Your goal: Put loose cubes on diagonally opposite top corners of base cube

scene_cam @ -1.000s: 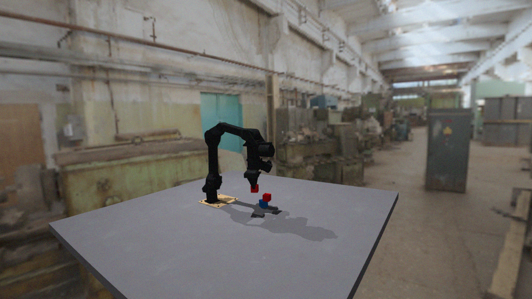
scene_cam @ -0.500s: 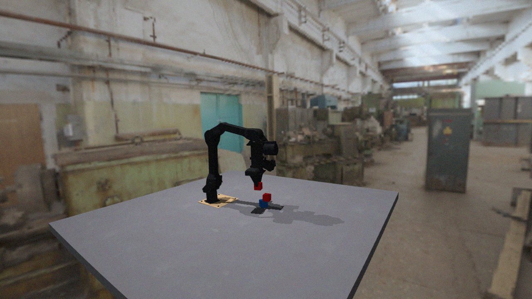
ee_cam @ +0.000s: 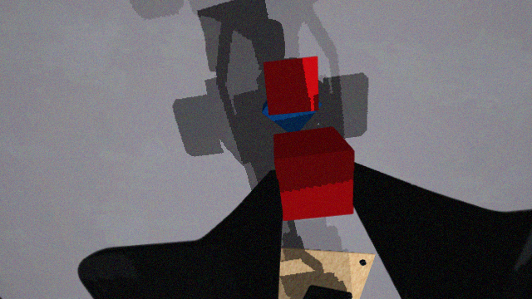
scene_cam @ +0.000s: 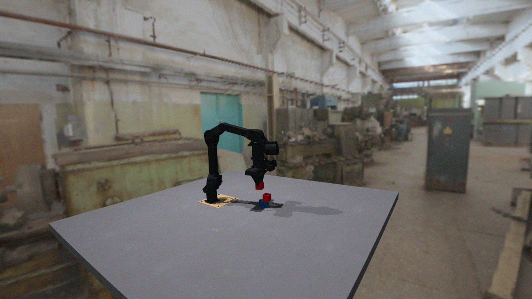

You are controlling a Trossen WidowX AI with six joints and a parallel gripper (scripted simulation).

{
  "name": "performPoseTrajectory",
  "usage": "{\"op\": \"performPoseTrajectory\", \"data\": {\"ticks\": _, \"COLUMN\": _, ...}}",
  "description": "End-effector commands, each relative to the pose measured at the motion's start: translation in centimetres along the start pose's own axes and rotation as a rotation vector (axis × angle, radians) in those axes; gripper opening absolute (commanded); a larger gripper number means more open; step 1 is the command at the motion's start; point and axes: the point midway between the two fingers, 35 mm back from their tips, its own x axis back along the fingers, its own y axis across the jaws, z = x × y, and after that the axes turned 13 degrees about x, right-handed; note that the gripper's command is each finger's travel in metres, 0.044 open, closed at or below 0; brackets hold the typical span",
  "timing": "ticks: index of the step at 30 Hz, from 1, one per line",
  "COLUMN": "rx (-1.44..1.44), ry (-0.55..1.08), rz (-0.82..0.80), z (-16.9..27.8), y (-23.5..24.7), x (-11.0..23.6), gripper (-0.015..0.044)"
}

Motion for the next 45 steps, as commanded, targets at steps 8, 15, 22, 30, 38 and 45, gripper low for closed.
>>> {"op": "performPoseTrajectory", "data": {"ticks": 8, "rx": -0.012, "ry": 0.008, "rz": -0.005, "z": 0.4, "y": 0.2, "x": -2.6, "gripper": 0.0105}}
{"op": "performPoseTrajectory", "data": {"ticks": 15, "rx": -0.012, "ry": 0.008, "rz": -0.005, "z": 0.4, "y": 0.2, "x": -2.6, "gripper": 0.0105}}
{"op": "performPoseTrajectory", "data": {"ticks": 22, "rx": -0.012, "ry": 0.008, "rz": -0.005, "z": 0.4, "y": 0.2, "x": -2.8, "gripper": 0.0105}}
{"op": "performPoseTrajectory", "data": {"ticks": 30, "rx": -0.008, "ry": 0.008, "rz": -0.005, "z": 0.3, "y": 0.2, "x": -4.3, "gripper": 0.0105}}
{"op": "performPoseTrajectory", "data": {"ticks": 38, "rx": -0.006, "ry": 0.008, "rz": -0.005, "z": 0.3, "y": 0.2, "x": -5.5, "gripper": 0.0105}}
{"op": "performPoseTrajectory", "data": {"ticks": 45, "rx": -0.006, "ry": 0.008, "rz": -0.005, "z": 0.3, "y": 0.2, "x": -5.5, "gripper": 0.0105}}
